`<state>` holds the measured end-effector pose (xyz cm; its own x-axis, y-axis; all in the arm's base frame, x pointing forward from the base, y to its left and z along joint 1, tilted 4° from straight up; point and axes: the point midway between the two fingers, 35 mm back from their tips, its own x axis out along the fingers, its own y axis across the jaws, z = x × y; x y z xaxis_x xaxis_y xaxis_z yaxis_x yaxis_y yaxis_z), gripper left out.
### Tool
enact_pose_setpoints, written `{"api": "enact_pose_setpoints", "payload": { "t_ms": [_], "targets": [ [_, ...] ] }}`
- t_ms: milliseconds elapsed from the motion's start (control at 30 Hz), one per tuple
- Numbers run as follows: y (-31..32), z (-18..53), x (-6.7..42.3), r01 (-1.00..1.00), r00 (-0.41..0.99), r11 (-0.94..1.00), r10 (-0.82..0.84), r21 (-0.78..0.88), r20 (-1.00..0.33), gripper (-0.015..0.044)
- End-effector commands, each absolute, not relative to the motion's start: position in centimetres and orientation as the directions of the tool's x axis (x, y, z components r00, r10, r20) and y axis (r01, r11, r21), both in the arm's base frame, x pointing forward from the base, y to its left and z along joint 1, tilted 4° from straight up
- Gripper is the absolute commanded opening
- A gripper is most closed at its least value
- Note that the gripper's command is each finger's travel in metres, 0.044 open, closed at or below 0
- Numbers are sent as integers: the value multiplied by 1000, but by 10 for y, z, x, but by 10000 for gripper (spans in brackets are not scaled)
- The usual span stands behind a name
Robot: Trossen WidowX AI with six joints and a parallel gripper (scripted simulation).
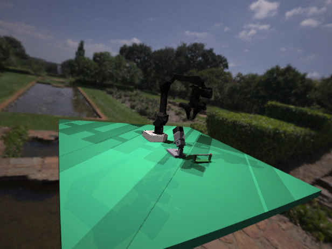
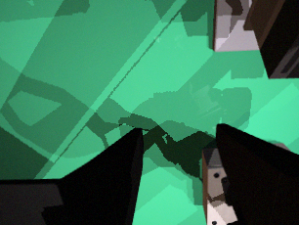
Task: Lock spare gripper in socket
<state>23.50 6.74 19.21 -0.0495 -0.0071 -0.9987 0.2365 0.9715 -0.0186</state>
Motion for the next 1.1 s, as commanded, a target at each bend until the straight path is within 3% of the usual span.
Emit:
{"api": "enact_pose_setpoints", "payload": {
  "t_ms": [0, 233, 467, 667, 1067],
  "targets": [
    [72, 193, 239, 238, -47, 971, -9, -20, -999, 180],
    [63, 175, 310, -349, -55, 933, -116, -90, -992, 180],
    [46, 137, 380, -843, -73, 535, -228, -62, -971, 180],
    [34, 109, 412, -971, -86, 237, -285, 17, -955, 180],
    [33, 107, 413, -974, -87, 224, -287, 21, -954, 180]
  ]
}}
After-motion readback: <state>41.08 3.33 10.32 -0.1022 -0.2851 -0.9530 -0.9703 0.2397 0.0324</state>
